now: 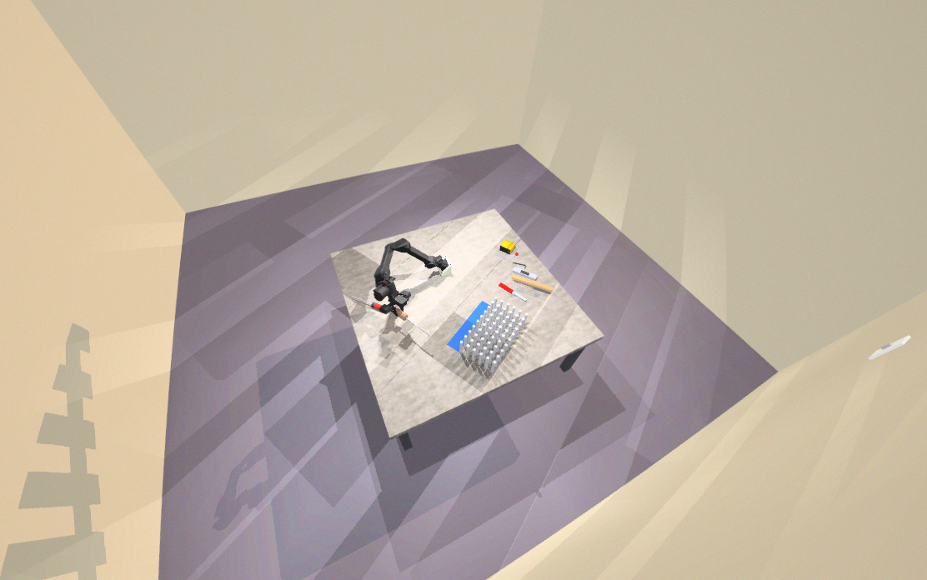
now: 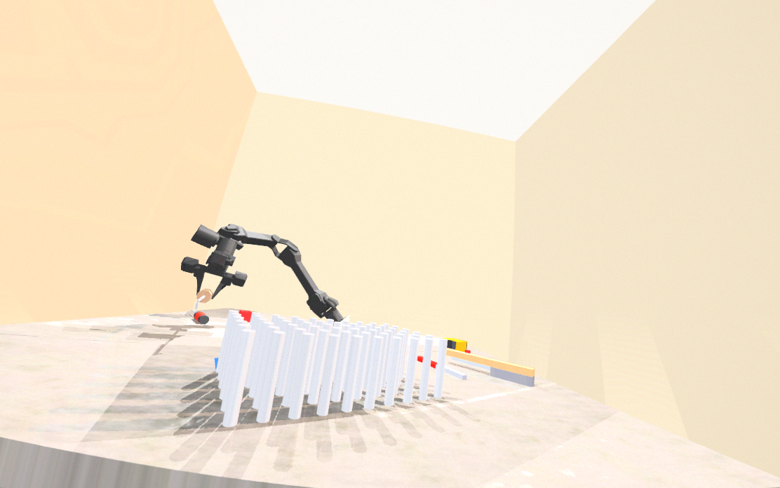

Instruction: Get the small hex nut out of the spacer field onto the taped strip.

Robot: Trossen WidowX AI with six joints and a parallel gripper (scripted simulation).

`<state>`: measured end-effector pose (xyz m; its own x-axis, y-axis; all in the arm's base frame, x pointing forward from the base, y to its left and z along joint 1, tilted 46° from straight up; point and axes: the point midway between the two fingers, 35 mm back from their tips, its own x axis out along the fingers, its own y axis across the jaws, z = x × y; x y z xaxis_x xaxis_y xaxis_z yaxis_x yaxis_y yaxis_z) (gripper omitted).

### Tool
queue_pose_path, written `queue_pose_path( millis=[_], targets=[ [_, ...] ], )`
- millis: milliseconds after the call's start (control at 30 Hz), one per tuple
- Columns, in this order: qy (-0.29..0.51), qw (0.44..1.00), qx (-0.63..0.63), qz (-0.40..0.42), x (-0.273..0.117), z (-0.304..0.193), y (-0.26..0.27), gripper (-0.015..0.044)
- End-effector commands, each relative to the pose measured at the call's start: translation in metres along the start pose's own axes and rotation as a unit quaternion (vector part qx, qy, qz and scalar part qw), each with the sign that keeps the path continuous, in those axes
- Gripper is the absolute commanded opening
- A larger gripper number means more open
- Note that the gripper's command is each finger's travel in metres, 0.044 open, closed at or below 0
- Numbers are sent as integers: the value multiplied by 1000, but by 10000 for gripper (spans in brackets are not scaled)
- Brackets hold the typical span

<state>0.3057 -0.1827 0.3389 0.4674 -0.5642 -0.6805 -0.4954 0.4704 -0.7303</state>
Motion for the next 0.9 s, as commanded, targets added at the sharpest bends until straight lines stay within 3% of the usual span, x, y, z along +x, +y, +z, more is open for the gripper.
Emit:
queue_pose_path(
  millis=[0,500,867],
  targets=[
    [0,1000,1,1,-13,7,-2,0],
    [0,1000,0,-4,-77,23,-3,0],
    [-6,1000,3,25,-65,64,33,0]
  ],
)
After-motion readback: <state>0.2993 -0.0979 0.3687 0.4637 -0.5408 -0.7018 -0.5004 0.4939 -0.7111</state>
